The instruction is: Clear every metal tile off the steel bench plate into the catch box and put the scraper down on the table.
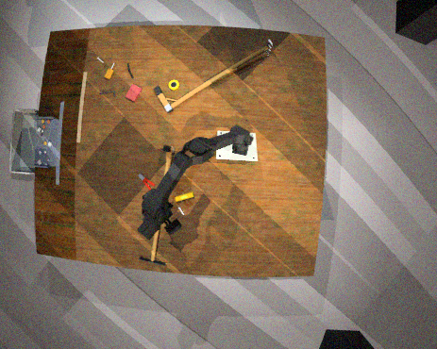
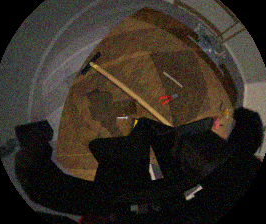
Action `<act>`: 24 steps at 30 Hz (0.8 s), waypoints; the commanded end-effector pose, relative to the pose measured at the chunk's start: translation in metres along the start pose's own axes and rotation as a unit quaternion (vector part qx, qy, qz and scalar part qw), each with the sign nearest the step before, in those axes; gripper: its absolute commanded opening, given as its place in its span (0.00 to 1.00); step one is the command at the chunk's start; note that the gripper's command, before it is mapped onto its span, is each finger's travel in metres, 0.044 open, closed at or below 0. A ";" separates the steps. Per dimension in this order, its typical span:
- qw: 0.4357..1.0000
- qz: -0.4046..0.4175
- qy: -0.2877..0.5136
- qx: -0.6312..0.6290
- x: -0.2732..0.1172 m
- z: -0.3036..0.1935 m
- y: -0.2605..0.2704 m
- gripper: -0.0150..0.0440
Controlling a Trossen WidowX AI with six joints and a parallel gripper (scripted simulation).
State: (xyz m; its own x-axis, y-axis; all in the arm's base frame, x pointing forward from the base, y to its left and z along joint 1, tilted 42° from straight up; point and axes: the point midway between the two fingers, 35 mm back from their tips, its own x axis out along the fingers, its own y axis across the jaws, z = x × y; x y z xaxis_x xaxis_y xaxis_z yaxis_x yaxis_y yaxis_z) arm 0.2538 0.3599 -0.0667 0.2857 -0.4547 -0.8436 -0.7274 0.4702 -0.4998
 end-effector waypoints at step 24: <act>1.000 -0.007 0.014 -0.010 0.053 -0.004 -0.007 0.25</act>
State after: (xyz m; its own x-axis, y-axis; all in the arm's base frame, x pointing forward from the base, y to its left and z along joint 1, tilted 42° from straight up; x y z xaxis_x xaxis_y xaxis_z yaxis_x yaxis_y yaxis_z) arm 0.2695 0.3368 -0.0967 0.2810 -0.4706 -0.8364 -0.7319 0.4587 -0.5040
